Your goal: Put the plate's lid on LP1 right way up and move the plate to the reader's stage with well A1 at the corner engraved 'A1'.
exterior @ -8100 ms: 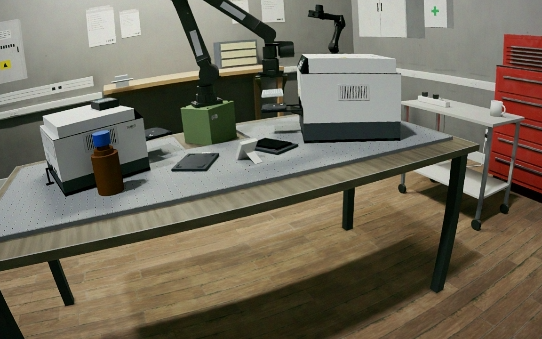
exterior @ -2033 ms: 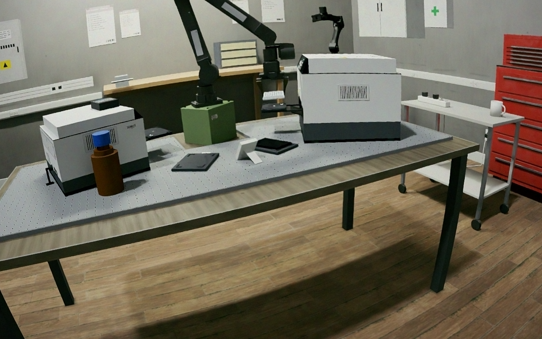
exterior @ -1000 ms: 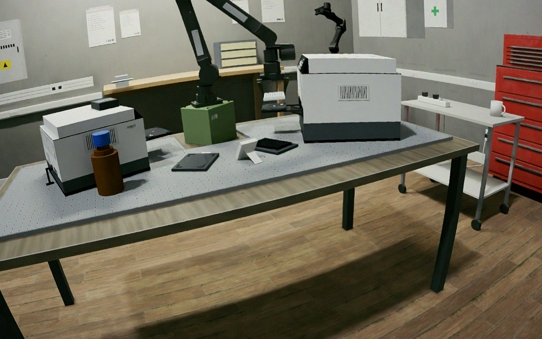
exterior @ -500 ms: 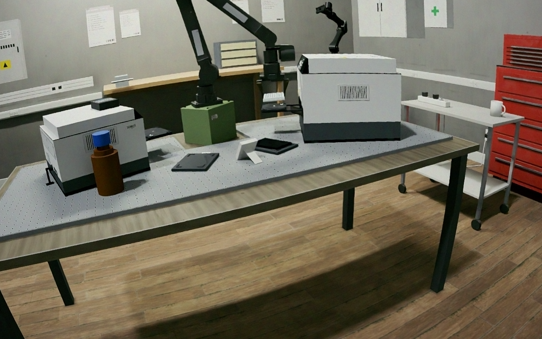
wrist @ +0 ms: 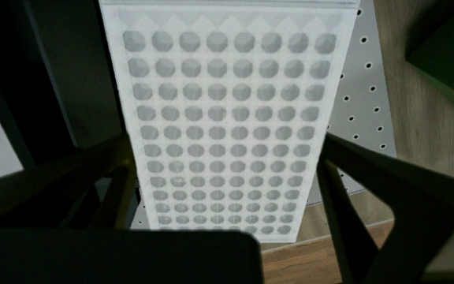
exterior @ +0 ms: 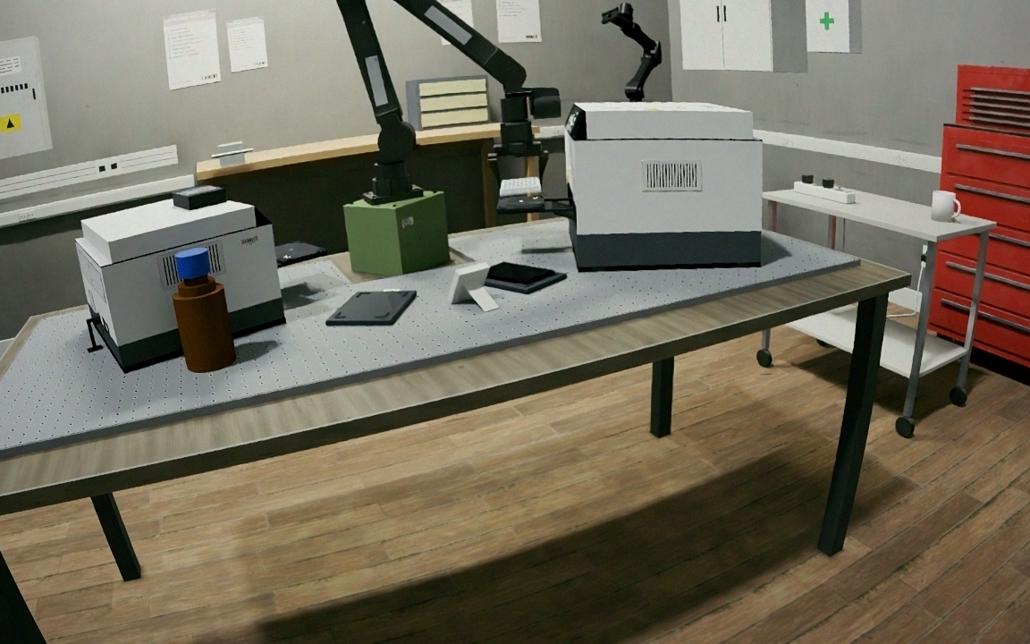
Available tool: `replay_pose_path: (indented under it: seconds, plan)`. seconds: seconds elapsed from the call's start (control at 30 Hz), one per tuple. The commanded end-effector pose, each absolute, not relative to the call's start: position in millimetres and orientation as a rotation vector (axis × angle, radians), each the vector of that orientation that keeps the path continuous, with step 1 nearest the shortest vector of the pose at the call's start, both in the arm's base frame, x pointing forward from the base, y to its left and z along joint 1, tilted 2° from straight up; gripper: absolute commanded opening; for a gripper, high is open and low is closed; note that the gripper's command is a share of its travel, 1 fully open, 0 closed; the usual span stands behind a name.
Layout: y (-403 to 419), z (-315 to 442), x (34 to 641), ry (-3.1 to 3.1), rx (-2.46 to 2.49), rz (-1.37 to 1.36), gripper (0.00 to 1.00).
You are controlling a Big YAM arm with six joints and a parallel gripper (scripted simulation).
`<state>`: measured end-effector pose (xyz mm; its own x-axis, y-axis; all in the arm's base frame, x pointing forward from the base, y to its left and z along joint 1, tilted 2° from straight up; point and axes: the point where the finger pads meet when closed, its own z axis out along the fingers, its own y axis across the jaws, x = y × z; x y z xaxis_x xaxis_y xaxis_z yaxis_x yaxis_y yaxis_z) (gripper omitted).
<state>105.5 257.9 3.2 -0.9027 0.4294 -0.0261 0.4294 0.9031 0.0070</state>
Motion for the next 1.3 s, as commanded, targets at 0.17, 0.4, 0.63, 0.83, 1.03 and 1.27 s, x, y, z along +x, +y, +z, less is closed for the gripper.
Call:
replay_pose_path:
  seconds: [0.17, 0.4, 0.63, 0.83, 1.03, 1.27]
  plan:
    - [264.3, -1.4, 103.9, 3.04, 0.682, 0.011, 0.86]
    - [264.4, -2.5, 103.8, 3.041, 0.682, 0.013, 0.86]
    - [262.8, -6.3, 102.9, 3.041, 0.682, 0.006, 0.86]
    - [265.1, -6.8, 103.6, 3.041, 0.682, 0.016, 0.86]
    - [264.9, -8.3, 103.4, 3.041, 0.682, 0.013, 0.86]
    - [263.8, -11.3, 102.7, 3.042, 0.682, 0.01, 0.86]
